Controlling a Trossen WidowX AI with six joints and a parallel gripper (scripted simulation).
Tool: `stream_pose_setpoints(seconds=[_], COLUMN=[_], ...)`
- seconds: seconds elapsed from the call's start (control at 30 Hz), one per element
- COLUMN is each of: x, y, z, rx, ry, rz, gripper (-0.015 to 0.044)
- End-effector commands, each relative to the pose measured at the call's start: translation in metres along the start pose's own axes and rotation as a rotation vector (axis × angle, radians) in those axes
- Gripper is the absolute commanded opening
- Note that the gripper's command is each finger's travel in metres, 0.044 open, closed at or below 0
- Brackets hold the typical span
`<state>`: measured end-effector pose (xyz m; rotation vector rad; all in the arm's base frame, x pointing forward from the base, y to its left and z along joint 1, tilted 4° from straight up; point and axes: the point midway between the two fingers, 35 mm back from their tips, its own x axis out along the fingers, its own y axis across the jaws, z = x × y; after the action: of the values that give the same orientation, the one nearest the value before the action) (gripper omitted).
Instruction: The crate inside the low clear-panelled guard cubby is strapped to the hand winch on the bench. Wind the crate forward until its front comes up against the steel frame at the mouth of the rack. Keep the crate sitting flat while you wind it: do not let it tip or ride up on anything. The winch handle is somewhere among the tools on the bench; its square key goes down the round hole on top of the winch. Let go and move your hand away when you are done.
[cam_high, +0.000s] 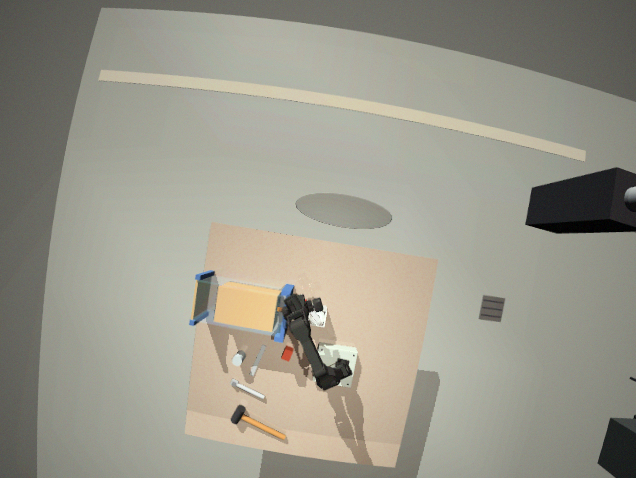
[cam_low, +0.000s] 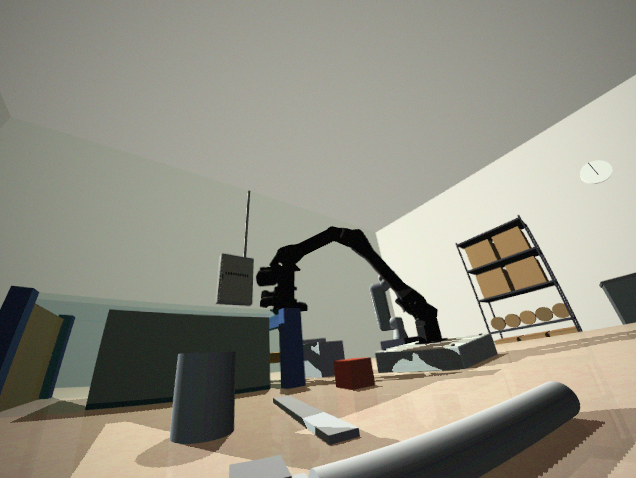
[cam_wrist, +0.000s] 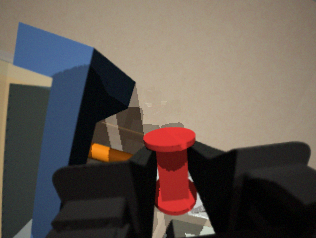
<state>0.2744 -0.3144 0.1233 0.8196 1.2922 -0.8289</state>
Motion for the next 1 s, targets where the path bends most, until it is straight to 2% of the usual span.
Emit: stream_pose_setpoints(seconds=[0.0, 0.97], x=[0.011, 0.009], y=[0.018, 0.042], z=[-0.021, -0.044], rx=[-0.021, -0.021], ry=[0.076, 0.078], rz=[0.023, 0.026], gripper=[0.0, 0.0])
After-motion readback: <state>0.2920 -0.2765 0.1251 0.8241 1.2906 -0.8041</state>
